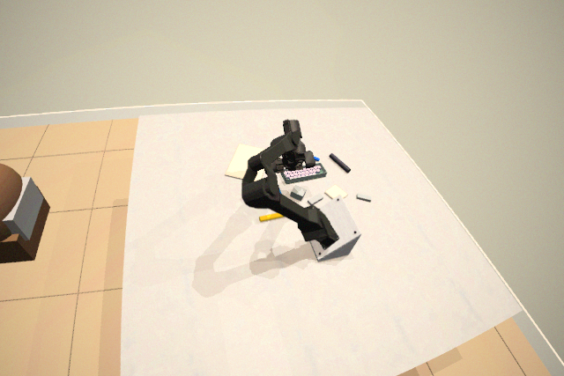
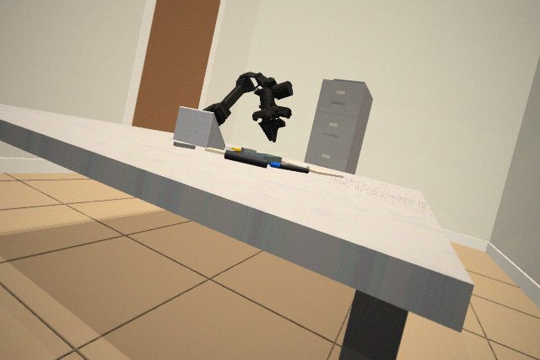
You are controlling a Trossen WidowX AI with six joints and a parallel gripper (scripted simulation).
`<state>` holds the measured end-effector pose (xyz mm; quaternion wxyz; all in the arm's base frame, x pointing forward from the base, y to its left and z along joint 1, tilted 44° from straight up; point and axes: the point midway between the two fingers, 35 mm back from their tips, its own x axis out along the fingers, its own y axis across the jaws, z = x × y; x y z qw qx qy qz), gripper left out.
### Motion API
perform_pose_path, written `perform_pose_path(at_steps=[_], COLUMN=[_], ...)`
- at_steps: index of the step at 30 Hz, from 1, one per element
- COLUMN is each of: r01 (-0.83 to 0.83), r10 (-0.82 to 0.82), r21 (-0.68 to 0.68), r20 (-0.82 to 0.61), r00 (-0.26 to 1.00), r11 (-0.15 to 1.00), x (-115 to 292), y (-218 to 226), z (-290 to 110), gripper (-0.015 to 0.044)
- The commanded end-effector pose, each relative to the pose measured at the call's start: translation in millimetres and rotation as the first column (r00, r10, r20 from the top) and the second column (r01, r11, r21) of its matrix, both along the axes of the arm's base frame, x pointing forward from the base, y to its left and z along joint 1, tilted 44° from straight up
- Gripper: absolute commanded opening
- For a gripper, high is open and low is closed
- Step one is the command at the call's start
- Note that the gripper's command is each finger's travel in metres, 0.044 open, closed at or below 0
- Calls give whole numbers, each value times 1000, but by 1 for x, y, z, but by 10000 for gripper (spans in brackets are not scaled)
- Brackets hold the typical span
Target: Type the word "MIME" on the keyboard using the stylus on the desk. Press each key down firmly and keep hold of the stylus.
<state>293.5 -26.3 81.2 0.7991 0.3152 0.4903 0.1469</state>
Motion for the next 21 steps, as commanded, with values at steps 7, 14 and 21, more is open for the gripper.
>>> perform_pose_path(at_steps=[7,14,21], r01=[68,68,68], r10=[-74,-74,-74], r21=[60,60,61], r20=[96,96,96], r00=[993,993,993], r11=[996,996,996], x=[-16,-16,-16], y=[29,33,37], z=[9,6,1], gripper=[150,150,150])
